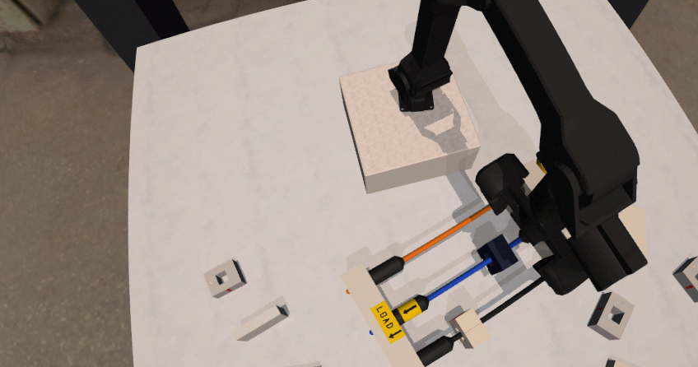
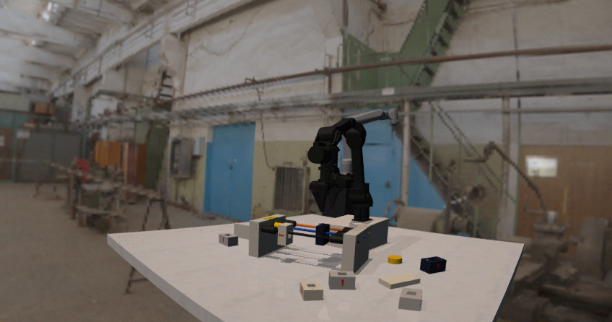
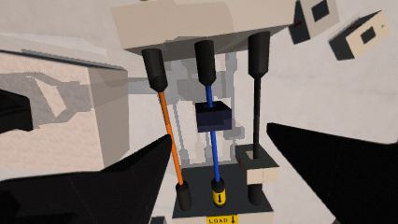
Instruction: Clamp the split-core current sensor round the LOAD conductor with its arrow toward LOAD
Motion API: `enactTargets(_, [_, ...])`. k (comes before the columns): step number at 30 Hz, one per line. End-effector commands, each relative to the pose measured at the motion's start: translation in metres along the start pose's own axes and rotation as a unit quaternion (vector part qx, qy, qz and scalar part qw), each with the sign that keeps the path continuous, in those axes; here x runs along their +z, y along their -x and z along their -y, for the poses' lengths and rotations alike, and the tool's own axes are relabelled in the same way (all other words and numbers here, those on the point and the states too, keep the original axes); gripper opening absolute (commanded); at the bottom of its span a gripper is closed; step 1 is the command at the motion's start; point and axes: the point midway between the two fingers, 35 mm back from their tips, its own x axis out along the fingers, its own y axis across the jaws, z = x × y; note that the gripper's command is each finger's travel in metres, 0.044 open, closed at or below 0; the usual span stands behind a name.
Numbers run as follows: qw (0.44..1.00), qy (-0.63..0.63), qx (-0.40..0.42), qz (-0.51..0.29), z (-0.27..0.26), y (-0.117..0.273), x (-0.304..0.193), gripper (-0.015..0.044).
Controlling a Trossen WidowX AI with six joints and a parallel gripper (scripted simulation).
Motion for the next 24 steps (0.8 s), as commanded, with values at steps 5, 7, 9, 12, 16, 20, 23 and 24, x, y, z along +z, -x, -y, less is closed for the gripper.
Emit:
enactTargets(5, [0.996, -0.039, 0.016, 0.081, -0.015, -0.008, -0.026, 0.0440])
enactTargets(7, [0.989, -0.064, 0.015, 0.129, -0.024, -0.011, -0.040, 0.0440])
enactTargets(9, [0.980, -0.091, 0.006, 0.176, -0.033, -0.012, -0.053, 0.0440])
enactTargets(12, [0.961, -0.132, -0.020, 0.243, -0.045, -0.011, -0.073, 0.0440])
enactTargets(16, [0.924, -0.190, -0.081, 0.321, -0.060, -0.004, -0.100, 0.0440])
enactTargets(20, [0.879, -0.246, -0.161, 0.376, -0.075, 0.007, -0.130, 0.0440])
enactTargets(23, [0.870, -0.255, -0.177, 0.383, -0.078, 0.009, -0.135, 0.0440])
enactTargets(24, [0.870, -0.255, -0.177, 0.383, -0.078, 0.009, -0.135, 0.0440])
